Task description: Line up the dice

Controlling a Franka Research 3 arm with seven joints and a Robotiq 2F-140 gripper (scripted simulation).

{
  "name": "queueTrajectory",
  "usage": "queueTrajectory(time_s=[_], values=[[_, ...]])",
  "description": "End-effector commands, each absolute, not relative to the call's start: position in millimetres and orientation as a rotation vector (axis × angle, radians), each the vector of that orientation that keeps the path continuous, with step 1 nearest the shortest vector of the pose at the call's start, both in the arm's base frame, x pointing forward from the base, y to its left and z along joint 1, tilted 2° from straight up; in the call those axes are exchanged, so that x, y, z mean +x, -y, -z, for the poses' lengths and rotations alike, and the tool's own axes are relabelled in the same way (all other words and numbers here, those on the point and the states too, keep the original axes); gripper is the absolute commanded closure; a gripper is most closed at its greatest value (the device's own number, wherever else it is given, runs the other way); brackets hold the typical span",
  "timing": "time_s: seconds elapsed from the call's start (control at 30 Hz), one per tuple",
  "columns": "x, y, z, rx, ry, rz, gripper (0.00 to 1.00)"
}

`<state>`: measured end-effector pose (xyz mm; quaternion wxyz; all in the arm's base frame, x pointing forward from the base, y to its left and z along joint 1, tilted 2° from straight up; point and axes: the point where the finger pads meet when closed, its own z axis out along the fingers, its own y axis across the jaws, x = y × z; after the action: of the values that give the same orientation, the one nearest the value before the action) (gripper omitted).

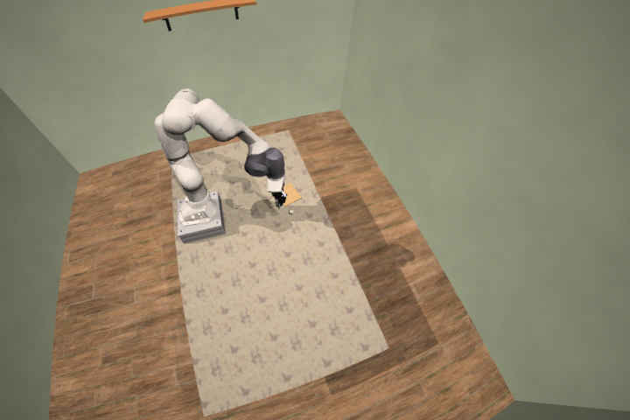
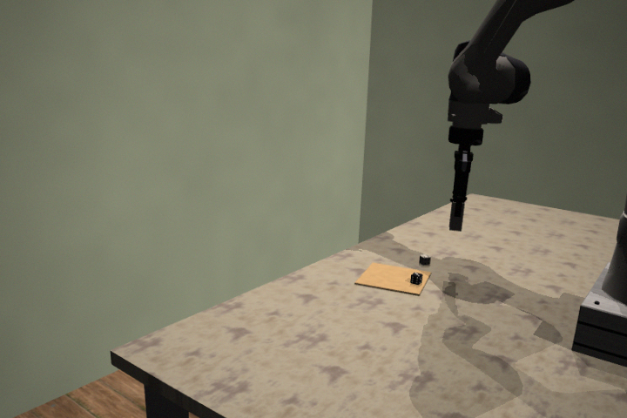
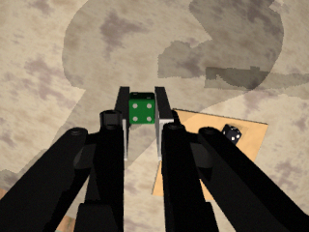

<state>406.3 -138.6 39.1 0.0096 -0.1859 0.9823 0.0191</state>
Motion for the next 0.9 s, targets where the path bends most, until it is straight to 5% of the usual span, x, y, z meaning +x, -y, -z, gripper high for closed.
queueTrajectory(time_s=[0.0, 0.87], values=[[425, 116, -42, -0.407, -3.107, -0.049, 0.91], [487, 3, -49, 0.004, -3.138, -0.057, 0.91]])
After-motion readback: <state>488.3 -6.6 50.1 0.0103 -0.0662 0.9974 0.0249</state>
